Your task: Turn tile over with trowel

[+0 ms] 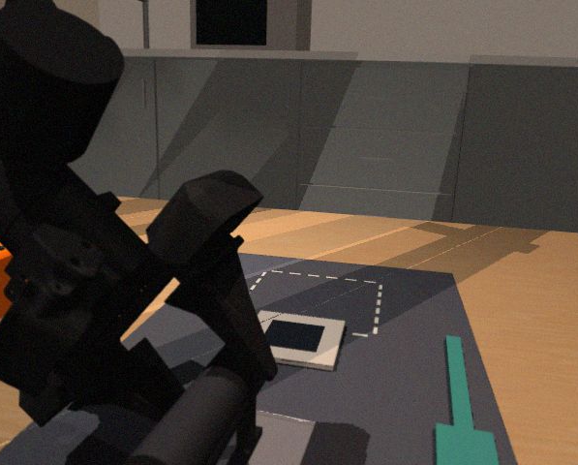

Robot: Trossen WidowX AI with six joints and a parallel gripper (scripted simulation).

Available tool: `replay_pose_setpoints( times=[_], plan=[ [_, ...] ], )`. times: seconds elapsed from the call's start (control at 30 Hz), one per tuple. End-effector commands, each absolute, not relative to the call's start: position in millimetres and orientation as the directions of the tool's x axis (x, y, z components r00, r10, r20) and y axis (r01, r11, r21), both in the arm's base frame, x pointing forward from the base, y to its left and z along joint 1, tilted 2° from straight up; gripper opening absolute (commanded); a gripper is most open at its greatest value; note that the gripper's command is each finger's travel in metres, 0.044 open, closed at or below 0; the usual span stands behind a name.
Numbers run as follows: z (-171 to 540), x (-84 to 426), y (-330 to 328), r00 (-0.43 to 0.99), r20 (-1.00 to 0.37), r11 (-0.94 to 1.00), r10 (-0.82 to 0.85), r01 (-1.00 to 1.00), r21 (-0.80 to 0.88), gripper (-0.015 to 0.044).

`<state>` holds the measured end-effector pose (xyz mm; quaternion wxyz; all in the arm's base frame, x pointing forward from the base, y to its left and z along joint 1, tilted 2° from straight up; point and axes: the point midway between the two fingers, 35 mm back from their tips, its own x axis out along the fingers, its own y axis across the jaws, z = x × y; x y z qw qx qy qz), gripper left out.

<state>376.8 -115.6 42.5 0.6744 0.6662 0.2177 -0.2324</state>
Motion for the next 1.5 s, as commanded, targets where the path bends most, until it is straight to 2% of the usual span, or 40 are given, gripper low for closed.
replay_pose_setpoints(
  times=[0.0, 0.37, 0.53, 1.27, 1.3, 1.47],
  plan=[
    [42, 384, -118, 0.803, -0.596, 0.003, -0.032, 0.596, 0.803, 0.03],
    [32, 396, -117, 0.803, -0.595, 0.003, -0.032, 0.595, 0.804, 0.03],
    [32, 396, -117, 0.803, -0.595, 0.003, -0.032, 0.595, 0.804, 0.0169],
    [32, 396, -117, 0.803, -0.595, 0.003, -0.032, 0.595, 0.804, 0.0022],
    [32, 396, -117, 0.803, -0.595, 0.003, -0.032, 0.595, 0.804, 0.0],
    [58, 396, -117, 0.803, -0.595, 0.004, -0.028, 0.595, 0.804, 0.0]
  ],
)
